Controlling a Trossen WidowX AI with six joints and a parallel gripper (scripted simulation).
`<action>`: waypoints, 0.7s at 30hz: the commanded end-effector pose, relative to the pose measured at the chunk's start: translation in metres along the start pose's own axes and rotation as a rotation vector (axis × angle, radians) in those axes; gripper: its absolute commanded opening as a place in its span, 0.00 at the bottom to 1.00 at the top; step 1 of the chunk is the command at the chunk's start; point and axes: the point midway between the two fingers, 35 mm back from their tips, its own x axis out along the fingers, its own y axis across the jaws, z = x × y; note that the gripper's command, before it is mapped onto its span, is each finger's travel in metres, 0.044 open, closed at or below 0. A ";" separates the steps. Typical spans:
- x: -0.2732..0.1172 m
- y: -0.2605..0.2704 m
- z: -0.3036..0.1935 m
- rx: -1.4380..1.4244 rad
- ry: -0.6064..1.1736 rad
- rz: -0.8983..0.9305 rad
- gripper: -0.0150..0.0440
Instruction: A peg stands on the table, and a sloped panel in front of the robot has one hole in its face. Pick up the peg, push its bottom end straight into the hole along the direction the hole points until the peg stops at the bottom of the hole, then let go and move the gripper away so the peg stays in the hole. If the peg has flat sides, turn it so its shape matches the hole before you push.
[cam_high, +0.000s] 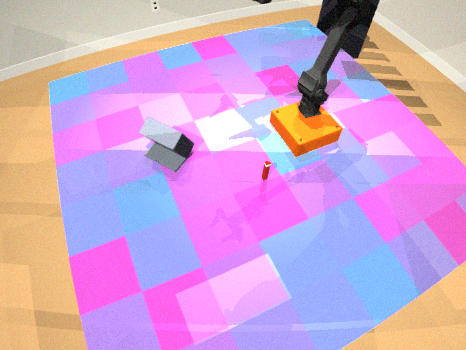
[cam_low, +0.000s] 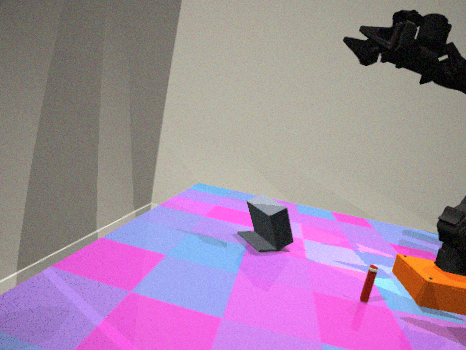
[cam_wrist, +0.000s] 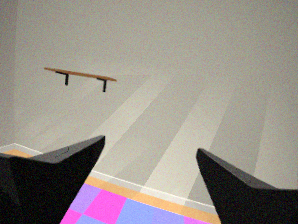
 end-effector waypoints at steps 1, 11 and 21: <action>0.018 0.018 -0.054 0.080 0.174 0.040 1.00; 0.028 0.064 -0.170 0.210 0.570 0.093 1.00; 0.009 0.101 -0.258 0.269 0.913 0.090 1.00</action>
